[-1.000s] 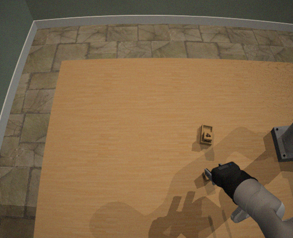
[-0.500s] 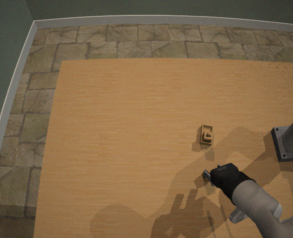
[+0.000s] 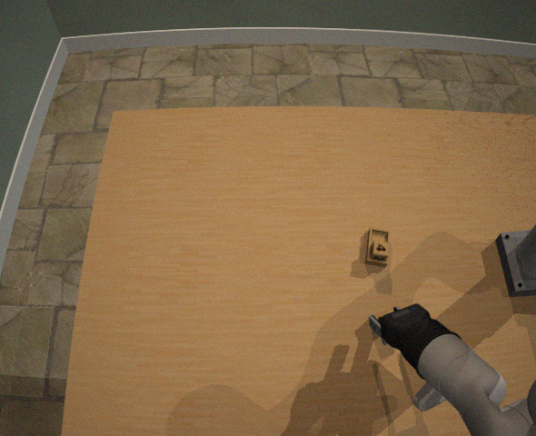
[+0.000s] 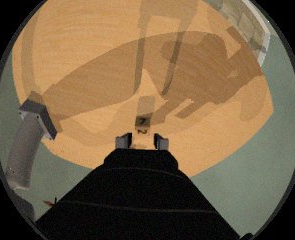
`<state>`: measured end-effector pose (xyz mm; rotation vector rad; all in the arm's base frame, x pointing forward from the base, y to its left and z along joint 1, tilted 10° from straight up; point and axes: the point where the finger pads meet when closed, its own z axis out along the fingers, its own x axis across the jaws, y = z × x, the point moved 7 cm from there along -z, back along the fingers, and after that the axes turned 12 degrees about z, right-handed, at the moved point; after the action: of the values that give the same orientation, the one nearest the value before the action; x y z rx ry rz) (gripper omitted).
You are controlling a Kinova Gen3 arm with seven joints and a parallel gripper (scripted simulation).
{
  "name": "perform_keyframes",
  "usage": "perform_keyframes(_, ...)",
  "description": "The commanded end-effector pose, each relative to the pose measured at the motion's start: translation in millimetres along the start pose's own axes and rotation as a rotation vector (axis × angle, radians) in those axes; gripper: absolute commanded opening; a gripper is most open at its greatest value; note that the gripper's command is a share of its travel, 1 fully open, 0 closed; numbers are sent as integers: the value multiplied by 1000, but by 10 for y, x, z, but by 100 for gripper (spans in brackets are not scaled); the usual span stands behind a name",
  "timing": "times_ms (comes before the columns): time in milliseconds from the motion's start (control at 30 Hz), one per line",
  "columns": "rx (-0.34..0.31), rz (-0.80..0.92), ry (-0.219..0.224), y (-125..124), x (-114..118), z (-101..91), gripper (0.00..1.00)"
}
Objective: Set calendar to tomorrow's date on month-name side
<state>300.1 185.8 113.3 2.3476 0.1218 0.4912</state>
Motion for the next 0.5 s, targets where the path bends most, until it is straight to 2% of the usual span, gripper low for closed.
perform_keyframes(0,-6,-4,-2,-20,-17,37,87)
perform_keyframes(467,-6,-4,-2,-177,-52,200,87)
